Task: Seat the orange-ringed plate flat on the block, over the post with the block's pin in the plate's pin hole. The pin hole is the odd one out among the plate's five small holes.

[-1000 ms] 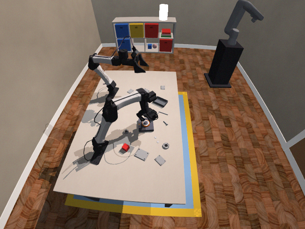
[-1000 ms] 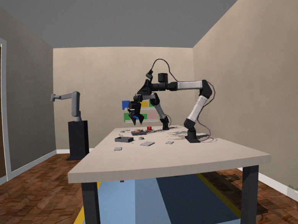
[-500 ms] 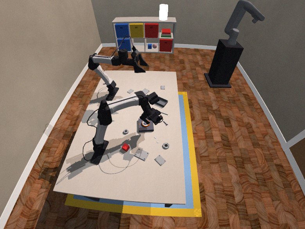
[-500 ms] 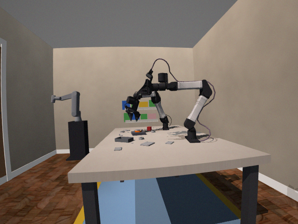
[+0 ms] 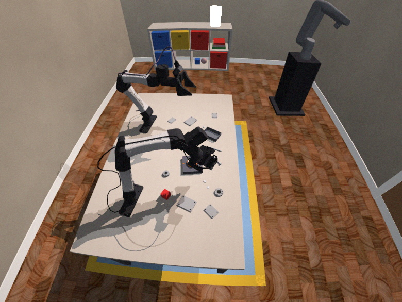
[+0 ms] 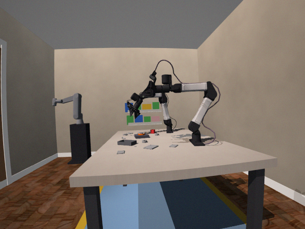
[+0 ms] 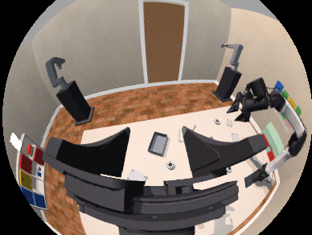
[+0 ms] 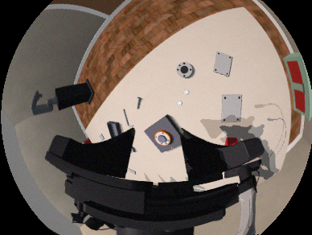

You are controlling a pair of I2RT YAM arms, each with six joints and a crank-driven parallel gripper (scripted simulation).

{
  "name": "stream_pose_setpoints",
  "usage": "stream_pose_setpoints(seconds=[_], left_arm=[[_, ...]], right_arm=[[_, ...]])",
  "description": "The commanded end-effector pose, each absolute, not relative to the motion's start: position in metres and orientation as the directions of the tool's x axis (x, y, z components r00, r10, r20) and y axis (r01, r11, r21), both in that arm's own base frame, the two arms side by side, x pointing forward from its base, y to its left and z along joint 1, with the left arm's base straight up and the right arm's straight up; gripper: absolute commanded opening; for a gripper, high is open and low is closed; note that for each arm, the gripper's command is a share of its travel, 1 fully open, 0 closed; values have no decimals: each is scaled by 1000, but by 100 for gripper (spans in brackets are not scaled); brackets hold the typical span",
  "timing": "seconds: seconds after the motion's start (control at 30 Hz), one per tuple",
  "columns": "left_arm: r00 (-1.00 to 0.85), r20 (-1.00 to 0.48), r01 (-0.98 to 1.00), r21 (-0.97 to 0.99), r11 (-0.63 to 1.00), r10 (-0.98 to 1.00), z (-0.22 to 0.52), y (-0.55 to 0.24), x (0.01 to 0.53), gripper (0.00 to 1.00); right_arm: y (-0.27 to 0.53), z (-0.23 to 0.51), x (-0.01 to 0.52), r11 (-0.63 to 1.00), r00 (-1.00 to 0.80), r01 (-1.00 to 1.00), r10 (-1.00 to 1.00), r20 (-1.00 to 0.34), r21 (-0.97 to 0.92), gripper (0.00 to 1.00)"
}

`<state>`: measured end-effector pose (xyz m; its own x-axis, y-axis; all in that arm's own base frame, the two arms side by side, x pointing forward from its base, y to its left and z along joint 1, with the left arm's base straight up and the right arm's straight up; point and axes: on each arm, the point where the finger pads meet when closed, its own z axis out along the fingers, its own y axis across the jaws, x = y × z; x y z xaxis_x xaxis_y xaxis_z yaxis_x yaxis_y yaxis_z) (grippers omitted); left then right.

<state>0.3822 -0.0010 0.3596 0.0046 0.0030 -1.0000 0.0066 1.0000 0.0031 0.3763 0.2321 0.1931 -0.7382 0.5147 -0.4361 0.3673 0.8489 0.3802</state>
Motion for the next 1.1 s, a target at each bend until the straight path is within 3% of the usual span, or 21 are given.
stream_pose_setpoints(seconds=[0.0, 0.47, 1.07], left_arm=[[-32, -999, 2, -4, 1000, -4, 348, -2, 386, 100], [-5, -1000, -24, -5, 1000, -5, 359, 7, 381, 100], [-4, -1000, -2, -3, 1000, -3, 361, 0, 381, 100]], right_arm=[[225, 208, 388, 865, -731, 242, 461, -503, 440, 86], [154, 261, 411, 903, -560, 37, 373, -740, 428, 86], [57, 330, 407, 979, -186, -91, 160, -969, 180, 86]])
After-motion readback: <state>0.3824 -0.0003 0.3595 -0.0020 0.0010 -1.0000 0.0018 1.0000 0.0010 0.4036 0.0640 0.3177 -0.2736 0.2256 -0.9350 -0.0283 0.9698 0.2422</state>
